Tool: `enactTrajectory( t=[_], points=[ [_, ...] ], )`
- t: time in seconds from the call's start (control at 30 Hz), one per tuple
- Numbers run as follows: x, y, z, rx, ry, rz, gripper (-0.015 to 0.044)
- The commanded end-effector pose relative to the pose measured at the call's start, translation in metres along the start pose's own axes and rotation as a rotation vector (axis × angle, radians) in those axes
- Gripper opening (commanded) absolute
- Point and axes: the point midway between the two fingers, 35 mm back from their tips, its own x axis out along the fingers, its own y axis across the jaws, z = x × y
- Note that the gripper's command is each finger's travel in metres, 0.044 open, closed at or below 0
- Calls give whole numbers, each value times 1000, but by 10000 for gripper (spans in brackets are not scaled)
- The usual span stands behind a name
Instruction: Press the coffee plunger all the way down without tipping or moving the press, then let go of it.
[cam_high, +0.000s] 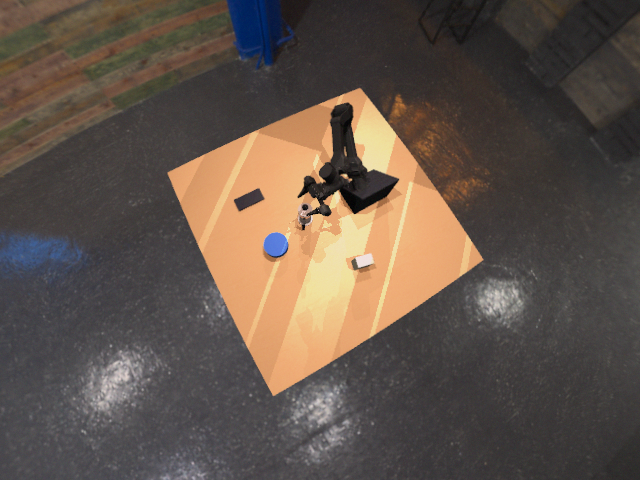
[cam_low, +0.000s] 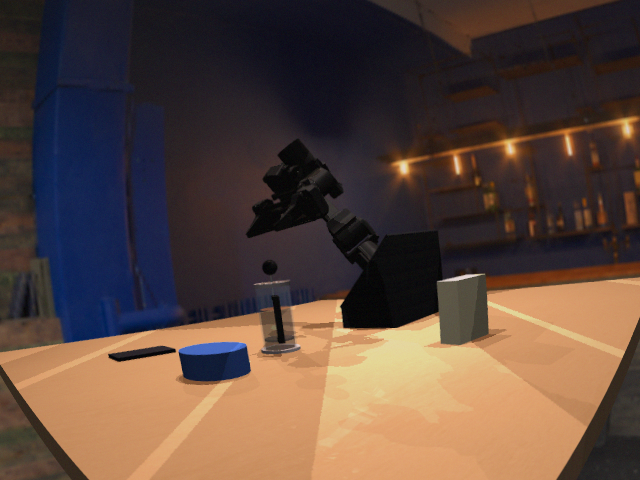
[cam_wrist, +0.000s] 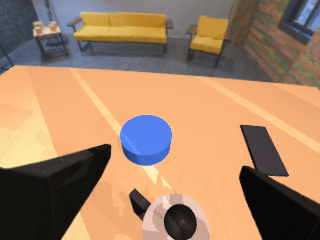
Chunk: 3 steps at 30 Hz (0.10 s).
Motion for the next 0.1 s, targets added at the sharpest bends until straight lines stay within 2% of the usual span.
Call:
enactTrajectory(
  t=[0.0,0.07],
  points=[
    [-21,-12,6,-20,4,-24,440],
    [-21,-12,6,-20,4,-24,440]
  ],
)
